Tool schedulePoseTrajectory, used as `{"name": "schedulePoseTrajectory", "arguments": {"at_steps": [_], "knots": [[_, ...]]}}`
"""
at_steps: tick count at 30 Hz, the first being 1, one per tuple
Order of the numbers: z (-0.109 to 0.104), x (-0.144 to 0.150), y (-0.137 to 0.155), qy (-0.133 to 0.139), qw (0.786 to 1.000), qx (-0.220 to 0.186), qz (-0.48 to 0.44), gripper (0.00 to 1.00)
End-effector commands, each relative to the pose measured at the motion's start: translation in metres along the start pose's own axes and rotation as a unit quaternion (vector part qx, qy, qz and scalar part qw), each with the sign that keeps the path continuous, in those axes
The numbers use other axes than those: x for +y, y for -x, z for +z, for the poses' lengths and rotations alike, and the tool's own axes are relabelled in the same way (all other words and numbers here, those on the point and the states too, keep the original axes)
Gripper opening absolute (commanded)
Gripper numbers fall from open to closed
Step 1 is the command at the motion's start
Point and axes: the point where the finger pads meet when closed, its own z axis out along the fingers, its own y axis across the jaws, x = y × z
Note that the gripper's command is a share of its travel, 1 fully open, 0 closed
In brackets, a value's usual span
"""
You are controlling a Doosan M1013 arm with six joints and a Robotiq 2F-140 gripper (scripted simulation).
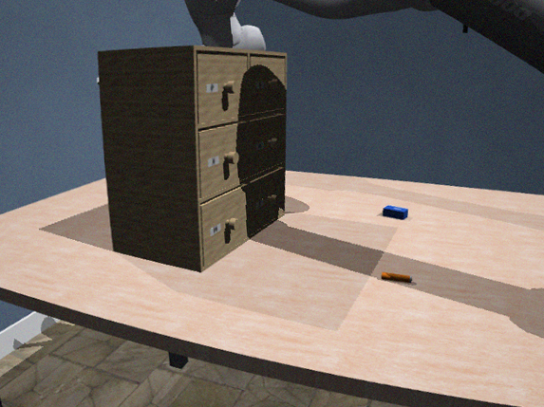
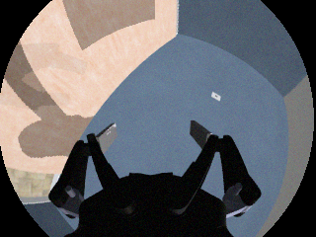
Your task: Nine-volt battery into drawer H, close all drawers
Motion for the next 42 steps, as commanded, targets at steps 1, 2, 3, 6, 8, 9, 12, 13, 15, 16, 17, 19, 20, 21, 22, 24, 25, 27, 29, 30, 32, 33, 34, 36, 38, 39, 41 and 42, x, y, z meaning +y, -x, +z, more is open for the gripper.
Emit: {"name": "schedulePoseTrajectory", "arguments": {"at_steps": [1, 2, 3, 6, 8, 9, 12, 13, 15, 16, 17, 19, 20, 21, 22, 24, 25, 27, 29, 30, 32, 33, 34, 36, 38, 39, 41, 42], "knots": [[0.0, 0.0, 0.0, 0.0, 1.0, 0.0, 0.0, 1.0], [0.0, 0.0, 0.0, 0.0, 1.0, 0.0, 0.0, 1.0], [0.0, 0.0, 0.0, 0.0, 1.0, 0.0, 0.0, 1.0], [0.0, 0.0, 0.0, 0.0, 1.0, 0.0, 0.0, 1.0], [0.0, 0.0, 0.0, 0.0, 1.0, 0.0, 0.0, 1.0], [0.0, 0.0, 0.0, 0.0, 1.0, 0.0, 0.0, 1.0], [0.0, 0.0, 0.0, 0.0, 1.0, 0.0, 0.0, 1.0], [0.0, 0.0, 0.0, 0.0, 1.0, 0.0, 0.0, 1.0], [0.0, 0.0, 0.0, 0.0, 1.0, 0.0, 0.0, 1.0], [0.0, 0.0, 0.0, 0.0, 1.0, 0.0, 0.0, 1.0], [0.0, 0.0, 0.0, 0.0, 1.0, 0.0, 0.0, 1.0], [0.0, 0.001, 0.0, 0.0, 1.0, 0.0, 0.0, 1.0], [0.0, 0.001, 0.0, 0.0, 1.0, 0.0, 0.0, 1.0], [-0.001, 0.002, 0.0, 0.0, 1.0, 0.001, -0.001, 1.0], [-0.001, 0.003, 0.0, 0.0, 1.0, 0.001, -0.002, 1.0], [-0.002, 0.009, -0.001, -0.001, 1.0, 0.004, -0.005, 1.0], [-0.003, 0.012, -0.002, -0.001, 1.0, 0.006, -0.007, 1.0], [-0.006, 0.022, -0.004, -0.002, 1.0, 0.01, -0.013, 1.0], [-0.01, 0.036, -0.007, -0.004, 1.0, 0.017, -0.021, 1.0], [-0.013, 0.045, -0.008, -0.005, 0.999, 0.021, -0.026, 1.0], [-0.019, 0.065, -0.013, -0.009, 0.999, 0.031, -0.039, 1.0], [-0.019, 0.065, -0.013, -0.009, 0.999, 0.031, -0.039, 1.0], [-0.019, 0.065, -0.013, -0.009, 0.999, 0.031, -0.039, 1.0], [-0.028, 0.088, -0.018, -0.013, 0.998, 0.042, -0.053, 1.0], [-0.039, 0.115, -0.025, -0.019, 0.996, 0.055, -0.07, 1.0], [-0.045, 0.129, -0.029, -0.023, 0.995, 0.062, -0.079, 1.0], [-0.052, 0.144, -0.033, -0.027, 0.993, 0.069, -0.088, 1.0], [-0.06, 0.159, -0.037, -0.032, 0.992, 0.077, -0.098, 1.0]]}}
